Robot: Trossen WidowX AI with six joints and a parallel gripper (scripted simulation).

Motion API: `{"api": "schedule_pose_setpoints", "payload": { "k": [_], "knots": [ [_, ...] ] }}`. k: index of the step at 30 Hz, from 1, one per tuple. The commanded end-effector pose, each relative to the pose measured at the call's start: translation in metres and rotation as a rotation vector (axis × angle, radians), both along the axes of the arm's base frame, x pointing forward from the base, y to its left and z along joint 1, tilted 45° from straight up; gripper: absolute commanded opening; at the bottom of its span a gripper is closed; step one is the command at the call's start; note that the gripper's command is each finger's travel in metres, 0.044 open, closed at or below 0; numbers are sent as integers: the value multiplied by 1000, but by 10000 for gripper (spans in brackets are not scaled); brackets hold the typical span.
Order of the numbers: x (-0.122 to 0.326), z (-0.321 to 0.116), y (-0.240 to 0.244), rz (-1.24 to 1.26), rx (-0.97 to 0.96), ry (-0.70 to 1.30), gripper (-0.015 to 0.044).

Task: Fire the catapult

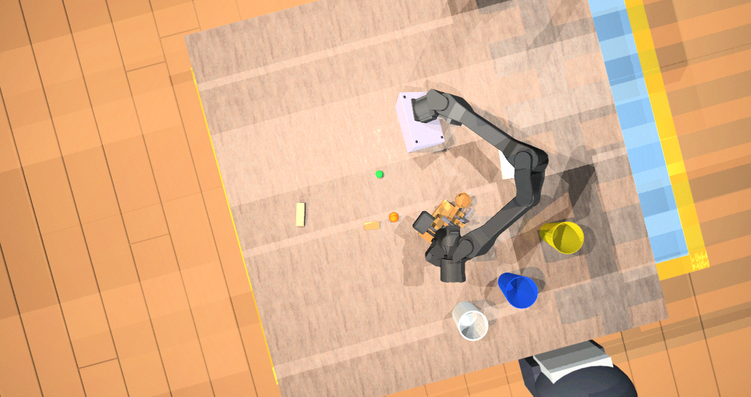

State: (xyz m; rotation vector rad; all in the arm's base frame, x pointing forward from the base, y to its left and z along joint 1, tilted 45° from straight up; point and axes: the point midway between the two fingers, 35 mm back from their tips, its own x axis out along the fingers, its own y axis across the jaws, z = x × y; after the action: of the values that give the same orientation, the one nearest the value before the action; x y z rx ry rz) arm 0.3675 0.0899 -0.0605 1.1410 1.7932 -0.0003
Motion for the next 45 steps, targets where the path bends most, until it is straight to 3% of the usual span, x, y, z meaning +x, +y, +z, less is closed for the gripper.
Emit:
{"api": "schedule_pose_setpoints", "payload": {
  "k": [1,5,15,22,27,33,45],
  "knots": [
    [-4,-6,3,-6,6,19,440],
    [-4,-6,3,-6,6,19,440],
    [-2,-3,2,1,1,5,177],
    [-2,-3,2,1,1,5,131],
    [2,29,-32,0,-7,9,0],
    [2,31,-34,17,-5,-6,0],
    [4,31,-33,307,37,-286,0]
  ]
}}
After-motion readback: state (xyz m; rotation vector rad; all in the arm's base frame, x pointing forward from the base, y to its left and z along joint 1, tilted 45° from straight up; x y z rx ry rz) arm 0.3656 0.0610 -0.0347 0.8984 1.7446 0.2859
